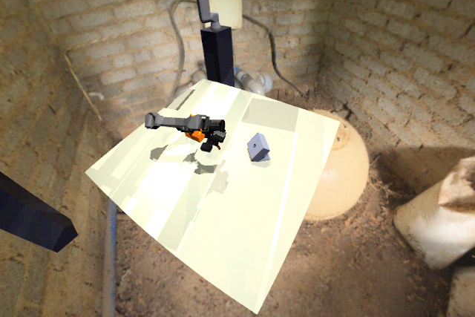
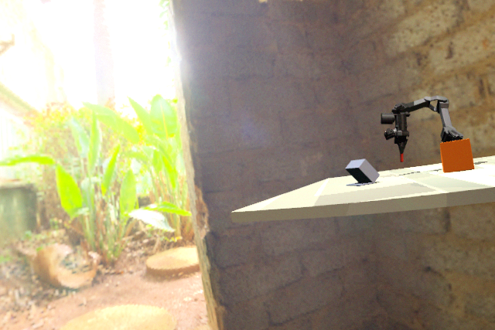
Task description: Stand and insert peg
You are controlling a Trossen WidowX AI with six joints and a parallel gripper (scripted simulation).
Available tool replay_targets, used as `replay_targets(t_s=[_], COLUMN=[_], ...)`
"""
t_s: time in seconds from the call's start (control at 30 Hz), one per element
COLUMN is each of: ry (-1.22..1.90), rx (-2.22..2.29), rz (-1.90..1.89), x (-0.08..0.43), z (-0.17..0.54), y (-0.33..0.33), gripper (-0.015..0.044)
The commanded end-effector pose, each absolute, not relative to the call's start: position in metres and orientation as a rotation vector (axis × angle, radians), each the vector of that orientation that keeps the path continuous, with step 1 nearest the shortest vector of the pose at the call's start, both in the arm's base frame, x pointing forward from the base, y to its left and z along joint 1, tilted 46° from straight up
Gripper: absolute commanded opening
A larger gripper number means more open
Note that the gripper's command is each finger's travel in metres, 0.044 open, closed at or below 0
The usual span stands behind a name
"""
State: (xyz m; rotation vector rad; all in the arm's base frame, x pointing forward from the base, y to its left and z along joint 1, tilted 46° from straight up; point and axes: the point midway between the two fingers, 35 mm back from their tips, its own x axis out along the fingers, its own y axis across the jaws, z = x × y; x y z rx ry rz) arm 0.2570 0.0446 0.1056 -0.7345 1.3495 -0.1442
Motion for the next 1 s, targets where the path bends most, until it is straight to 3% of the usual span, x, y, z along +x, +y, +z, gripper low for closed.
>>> replay_targets(t_s=[0.0, 0.97], ry=[1.329, 1.176], rx=[-0.688, -0.428], rz=[-0.136, -0.058], x=[0.26, 0.288], z=[0.101, 0.086], y=[0.049, 0.078], gripper=[0.0, 0.0])
